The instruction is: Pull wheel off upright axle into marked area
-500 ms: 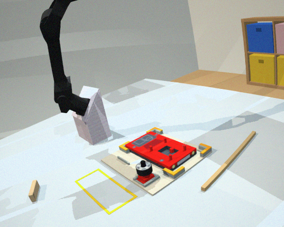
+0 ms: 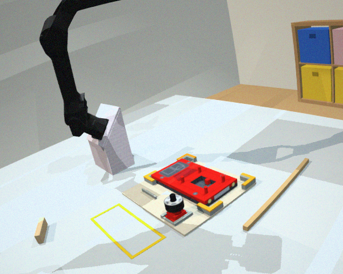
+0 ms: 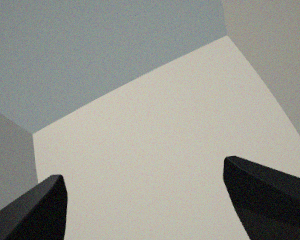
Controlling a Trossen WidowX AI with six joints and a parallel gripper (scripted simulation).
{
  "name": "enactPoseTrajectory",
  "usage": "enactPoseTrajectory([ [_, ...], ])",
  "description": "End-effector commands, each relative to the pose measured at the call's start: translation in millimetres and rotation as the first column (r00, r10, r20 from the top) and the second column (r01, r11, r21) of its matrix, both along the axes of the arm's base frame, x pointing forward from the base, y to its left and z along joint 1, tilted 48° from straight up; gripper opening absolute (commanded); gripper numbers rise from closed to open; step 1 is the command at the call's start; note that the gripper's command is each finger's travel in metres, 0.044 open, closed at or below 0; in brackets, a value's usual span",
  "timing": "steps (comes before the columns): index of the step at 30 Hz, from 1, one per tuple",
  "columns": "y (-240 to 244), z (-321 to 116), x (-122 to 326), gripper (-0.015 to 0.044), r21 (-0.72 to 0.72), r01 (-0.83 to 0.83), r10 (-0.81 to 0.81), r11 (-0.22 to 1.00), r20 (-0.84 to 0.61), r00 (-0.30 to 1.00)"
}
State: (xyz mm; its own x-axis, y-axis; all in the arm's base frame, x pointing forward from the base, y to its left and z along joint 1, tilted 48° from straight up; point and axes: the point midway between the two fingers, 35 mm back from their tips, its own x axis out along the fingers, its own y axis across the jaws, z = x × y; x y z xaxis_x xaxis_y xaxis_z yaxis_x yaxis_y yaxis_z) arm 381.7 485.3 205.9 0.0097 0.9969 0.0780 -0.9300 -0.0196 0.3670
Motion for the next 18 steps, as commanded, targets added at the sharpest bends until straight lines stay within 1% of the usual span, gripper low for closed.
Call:
enactPoseTrajectory([
  [1,-26,-30,45,0.03,-0.13,0.198,-0.213,0.972,-0.119,0.97],
  [5,-61,-61,81,0.03,-0.282,0.358,-0.418,0.89,-0.189,0.889],
  [10,-117,-99,112,0.03,-0.475,0.496,-0.641,0.727,-0.21,0.738],
  [14,-169,-128,124,0.03,-0.624,0.551,-0.786,0.554,-0.173,0.594],
  [18,-225,-156,125,0.03,-0.759,0.549,-0.889,0.35,-0.085,0.45],
])
